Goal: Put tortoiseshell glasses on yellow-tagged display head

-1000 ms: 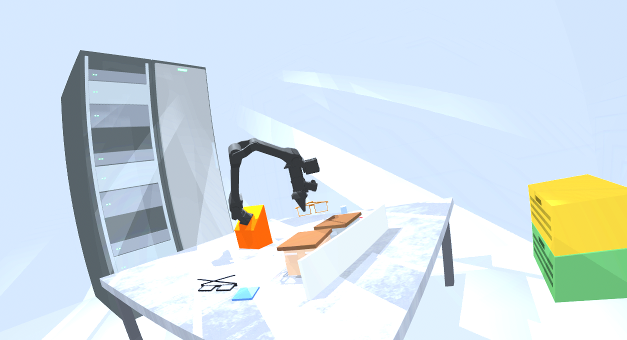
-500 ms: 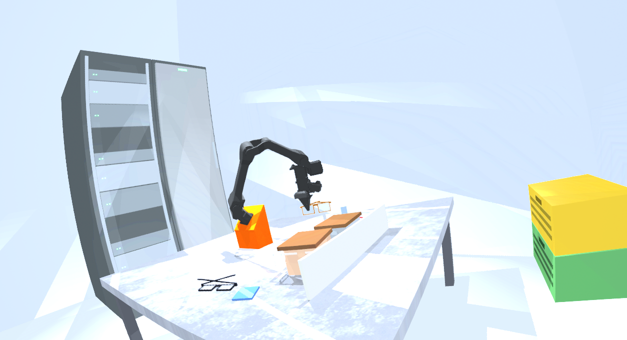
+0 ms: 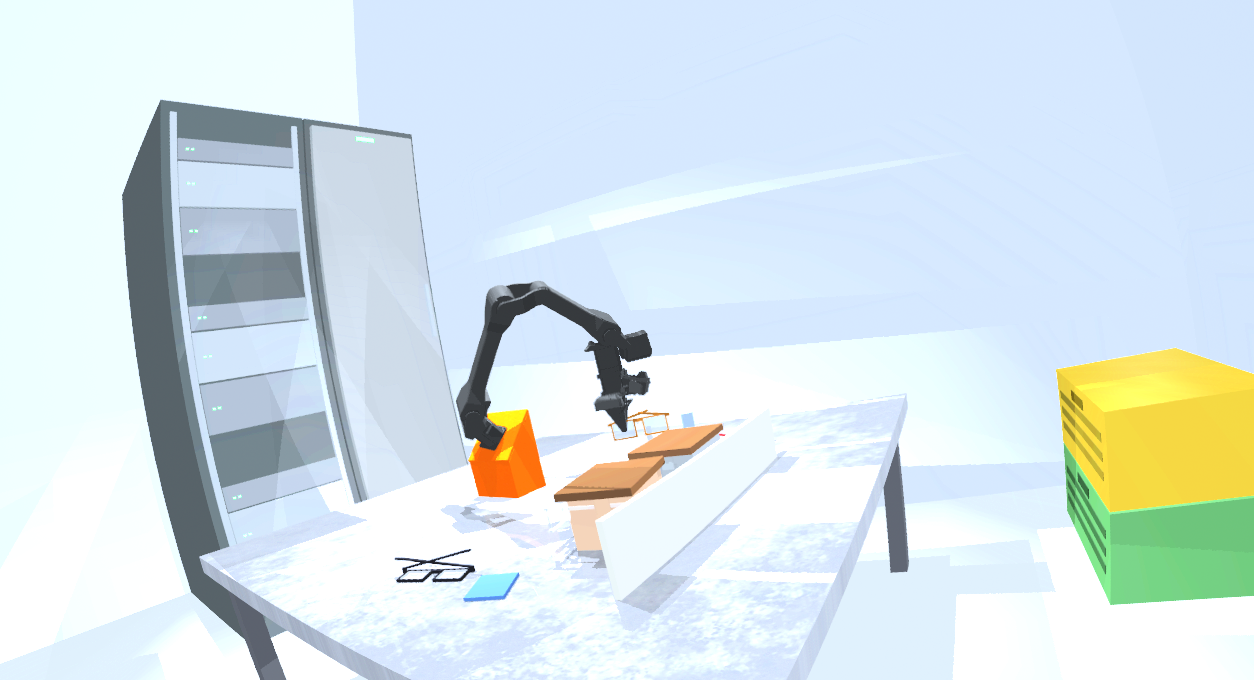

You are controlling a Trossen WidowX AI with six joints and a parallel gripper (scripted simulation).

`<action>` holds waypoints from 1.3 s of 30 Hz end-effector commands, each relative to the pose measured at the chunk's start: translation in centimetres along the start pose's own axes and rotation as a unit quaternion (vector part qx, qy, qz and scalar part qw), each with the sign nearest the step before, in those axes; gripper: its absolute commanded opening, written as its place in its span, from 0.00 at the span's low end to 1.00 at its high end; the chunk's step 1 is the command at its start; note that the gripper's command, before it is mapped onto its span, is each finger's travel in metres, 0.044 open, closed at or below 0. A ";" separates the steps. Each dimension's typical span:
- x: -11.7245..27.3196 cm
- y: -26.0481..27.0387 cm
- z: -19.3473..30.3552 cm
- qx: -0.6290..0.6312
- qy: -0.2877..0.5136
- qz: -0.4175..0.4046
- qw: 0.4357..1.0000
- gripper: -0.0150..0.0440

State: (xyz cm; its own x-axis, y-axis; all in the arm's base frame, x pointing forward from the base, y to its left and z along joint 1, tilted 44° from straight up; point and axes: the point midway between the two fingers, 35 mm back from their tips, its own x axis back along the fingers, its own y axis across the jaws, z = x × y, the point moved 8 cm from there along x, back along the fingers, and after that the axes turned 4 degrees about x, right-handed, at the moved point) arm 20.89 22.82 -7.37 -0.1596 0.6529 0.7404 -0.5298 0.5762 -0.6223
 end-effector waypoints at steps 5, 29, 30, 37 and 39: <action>-3.1 0.0 0.6 0.007 0.010 0.006 1.000 0.25; -3.1 -0.8 1.5 0.007 0.011 0.007 1.000 0.25; -3.1 -0.8 1.6 0.007 0.011 0.007 1.000 0.25; -3.1 -1.0 1.9 0.007 0.011 0.007 1.000 0.25; -3.1 -1.1 1.9 0.007 0.011 0.007 1.000 0.25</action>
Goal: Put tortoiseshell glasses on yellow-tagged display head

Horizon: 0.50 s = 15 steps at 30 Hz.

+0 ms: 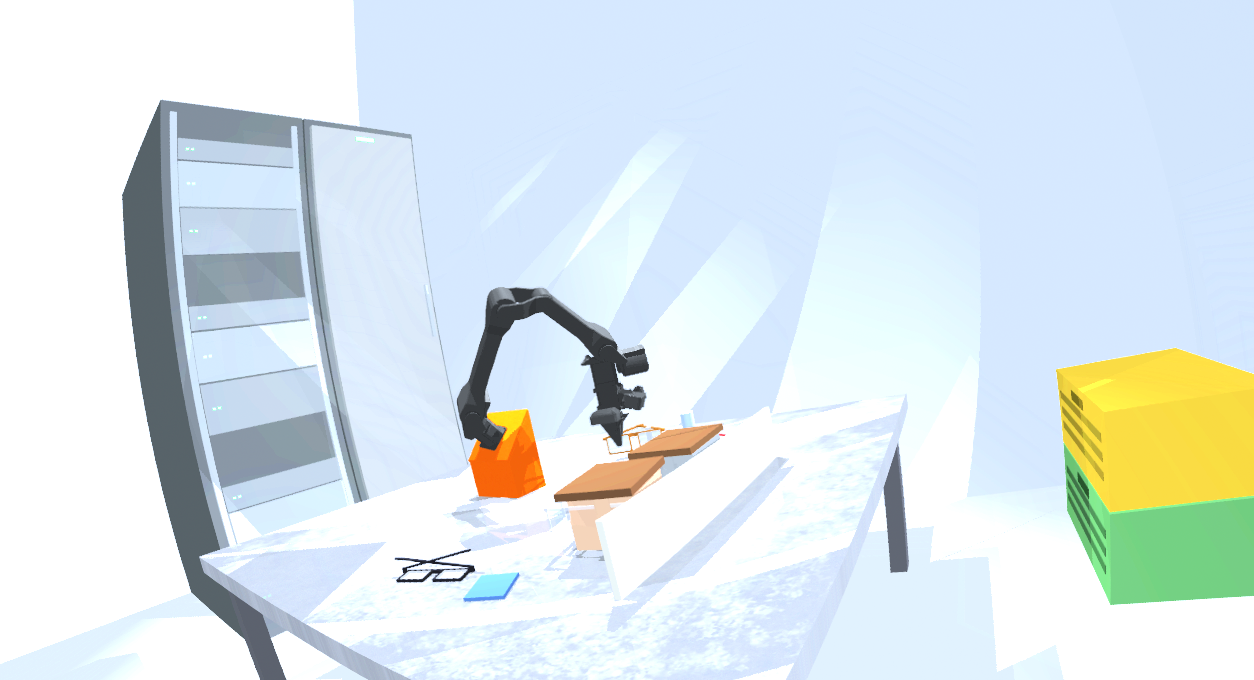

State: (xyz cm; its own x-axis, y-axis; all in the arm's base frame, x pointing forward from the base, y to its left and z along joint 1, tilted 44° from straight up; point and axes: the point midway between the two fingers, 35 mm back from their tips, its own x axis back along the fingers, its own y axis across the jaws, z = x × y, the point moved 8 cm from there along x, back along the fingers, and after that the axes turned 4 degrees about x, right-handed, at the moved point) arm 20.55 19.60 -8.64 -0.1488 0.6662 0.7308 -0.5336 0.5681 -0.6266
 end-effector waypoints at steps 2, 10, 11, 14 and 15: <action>-0.1 -0.3 0.5 0.004 0.002 0.003 1.000 0.25; -0.1 -0.5 0.8 0.004 0.002 0.003 1.000 0.25; -0.1 -0.5 0.9 0.004 0.002 0.003 1.000 0.25; -0.1 -0.6 1.0 0.004 0.002 0.003 1.000 0.25; -0.1 -0.6 1.0 0.004 0.002 0.003 1.000 0.25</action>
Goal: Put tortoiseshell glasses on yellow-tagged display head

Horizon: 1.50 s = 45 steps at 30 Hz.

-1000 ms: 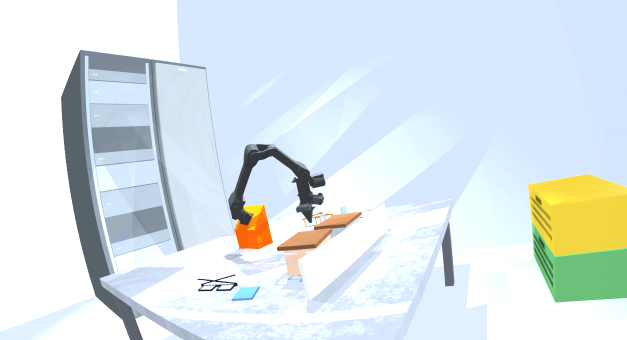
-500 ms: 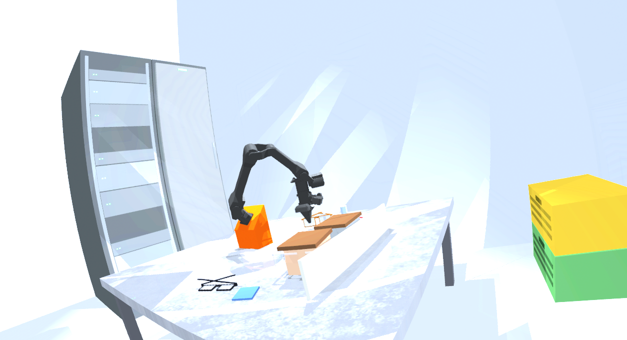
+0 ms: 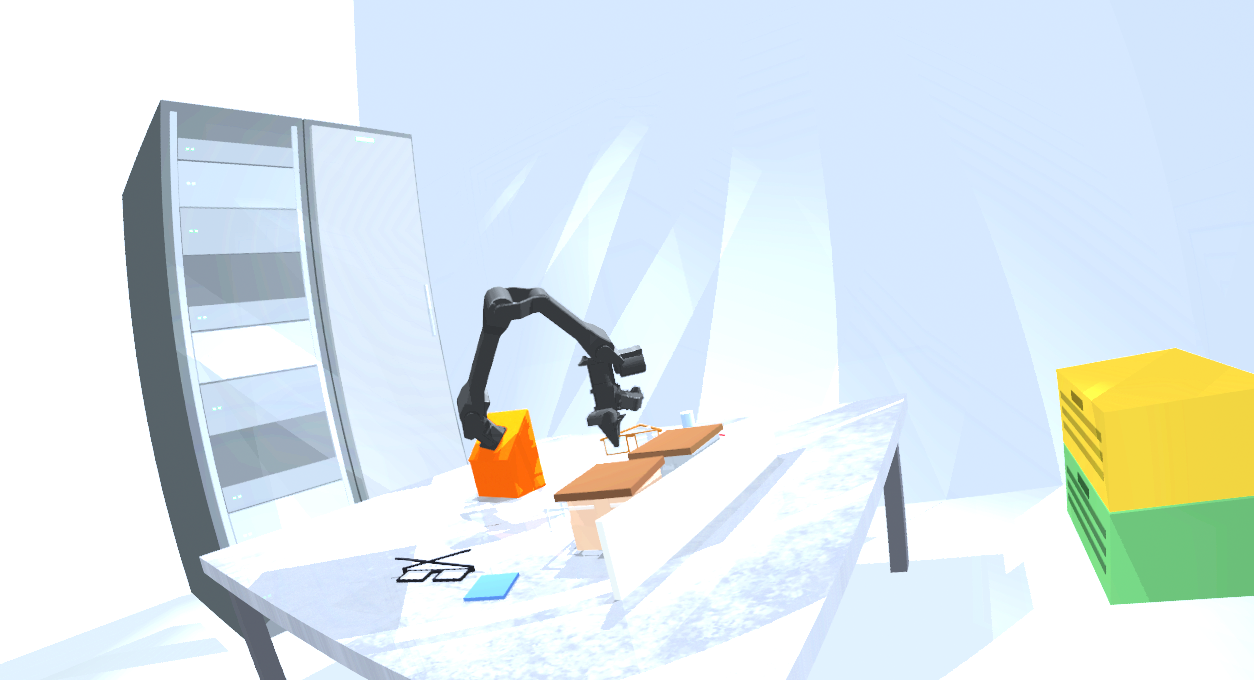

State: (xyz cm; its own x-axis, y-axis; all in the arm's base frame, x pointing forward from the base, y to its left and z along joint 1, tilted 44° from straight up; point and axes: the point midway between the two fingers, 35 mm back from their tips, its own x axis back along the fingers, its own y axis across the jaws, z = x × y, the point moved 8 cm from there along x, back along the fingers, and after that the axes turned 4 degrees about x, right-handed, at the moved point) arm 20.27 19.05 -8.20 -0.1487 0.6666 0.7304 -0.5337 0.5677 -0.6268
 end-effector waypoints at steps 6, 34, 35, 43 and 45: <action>-0.1 -0.3 0.7 0.004 0.002 0.003 1.000 0.25; -0.1 -0.8 2.0 0.005 0.003 0.003 1.000 0.25; -0.1 -0.8 2.1 0.005 0.003 0.003 1.000 0.25; -0.1 -0.9 2.5 0.005 0.003 0.003 1.000 0.25; -0.1 -1.0 2.6 0.005 0.003 0.003 1.000 0.25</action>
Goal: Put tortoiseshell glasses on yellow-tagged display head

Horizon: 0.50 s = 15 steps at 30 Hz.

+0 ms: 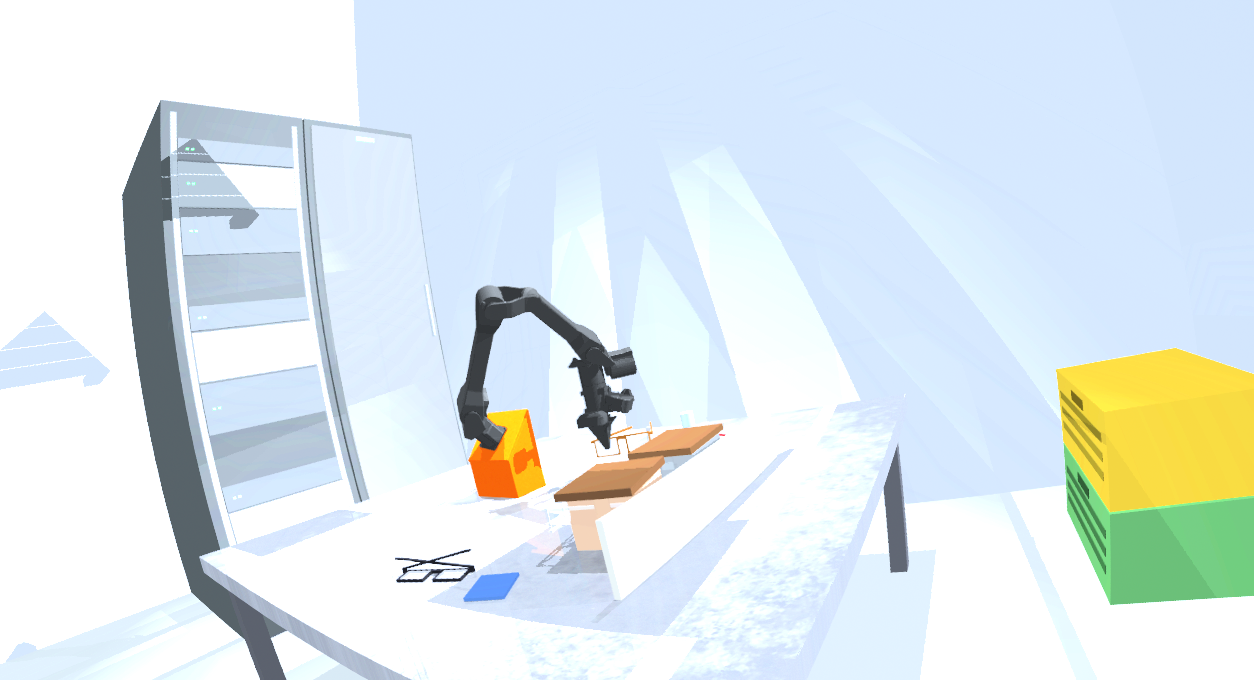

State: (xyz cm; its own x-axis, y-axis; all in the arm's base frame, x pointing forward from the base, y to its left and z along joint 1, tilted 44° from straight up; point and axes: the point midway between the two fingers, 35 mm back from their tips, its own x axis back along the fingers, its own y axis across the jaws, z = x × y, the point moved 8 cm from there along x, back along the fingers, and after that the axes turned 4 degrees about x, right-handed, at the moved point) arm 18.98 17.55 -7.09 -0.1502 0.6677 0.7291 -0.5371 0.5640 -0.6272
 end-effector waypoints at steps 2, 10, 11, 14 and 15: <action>-0.1 -0.1 0.6 0.002 0.003 0.002 1.000 0.25; -0.1 -0.2 1.0 0.003 0.003 0.002 1.000 0.25; -0.1 -0.2 1.1 0.003 0.003 0.002 1.000 0.25; -0.1 -0.2 1.2 0.003 0.003 0.002 1.000 0.25; -0.1 -0.2 1.2 0.003 0.003 0.002 1.000 0.25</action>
State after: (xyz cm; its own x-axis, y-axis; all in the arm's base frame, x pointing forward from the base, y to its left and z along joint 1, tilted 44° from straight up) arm 18.43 17.10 -6.78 -0.1528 0.6686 0.7277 -0.5413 0.5594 -0.6277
